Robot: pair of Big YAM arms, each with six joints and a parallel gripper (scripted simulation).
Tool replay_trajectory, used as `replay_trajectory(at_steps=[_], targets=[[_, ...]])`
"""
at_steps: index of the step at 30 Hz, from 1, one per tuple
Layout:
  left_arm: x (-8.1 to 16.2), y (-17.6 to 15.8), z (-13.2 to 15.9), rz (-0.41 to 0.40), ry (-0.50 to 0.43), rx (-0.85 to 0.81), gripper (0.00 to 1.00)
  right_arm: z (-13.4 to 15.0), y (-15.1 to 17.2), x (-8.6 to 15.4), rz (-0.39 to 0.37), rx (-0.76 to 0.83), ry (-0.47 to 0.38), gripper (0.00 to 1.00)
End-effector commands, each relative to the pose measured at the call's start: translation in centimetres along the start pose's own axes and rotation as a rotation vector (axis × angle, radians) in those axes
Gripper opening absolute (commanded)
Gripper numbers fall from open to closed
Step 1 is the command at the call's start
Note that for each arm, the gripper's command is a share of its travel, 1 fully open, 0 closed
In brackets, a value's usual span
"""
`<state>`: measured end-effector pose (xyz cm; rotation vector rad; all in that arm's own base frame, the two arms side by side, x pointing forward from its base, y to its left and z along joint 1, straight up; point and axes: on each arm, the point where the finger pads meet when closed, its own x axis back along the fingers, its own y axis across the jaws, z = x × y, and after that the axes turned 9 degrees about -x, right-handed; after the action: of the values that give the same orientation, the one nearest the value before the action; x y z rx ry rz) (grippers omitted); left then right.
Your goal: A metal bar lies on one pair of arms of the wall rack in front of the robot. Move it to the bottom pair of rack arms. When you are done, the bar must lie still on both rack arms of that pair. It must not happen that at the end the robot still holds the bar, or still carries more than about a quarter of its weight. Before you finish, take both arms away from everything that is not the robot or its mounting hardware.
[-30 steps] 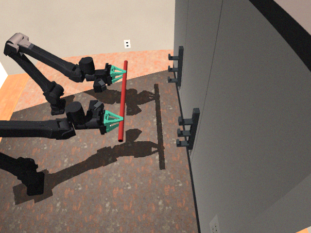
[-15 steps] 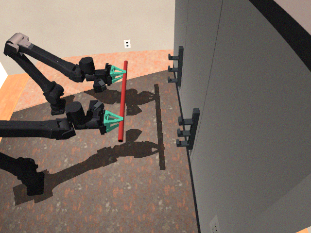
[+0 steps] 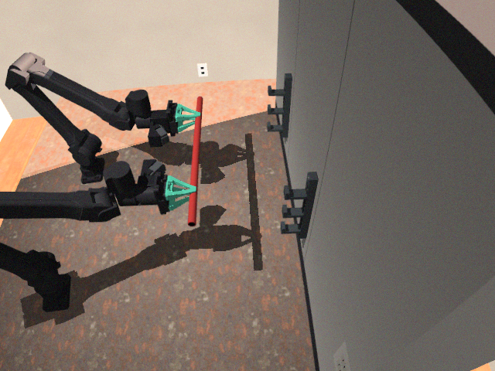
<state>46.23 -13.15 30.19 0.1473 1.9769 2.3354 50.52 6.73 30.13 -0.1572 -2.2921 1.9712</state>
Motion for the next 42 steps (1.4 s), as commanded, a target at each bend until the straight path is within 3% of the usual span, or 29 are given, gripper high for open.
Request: replay_trajectory(at_steps=[1,42], targets=[[0.1,3.0,1.7,-0.057,0.034,0.010,0.00,-0.7,-3.9,-0.5,0.065,-0.018,-0.001,0.00],[-0.1,4.1,2.0,-0.057,0.034,0.010,0.00,-0.9,-5.2,-0.8,0.065,-0.018,-0.001,0.00]])
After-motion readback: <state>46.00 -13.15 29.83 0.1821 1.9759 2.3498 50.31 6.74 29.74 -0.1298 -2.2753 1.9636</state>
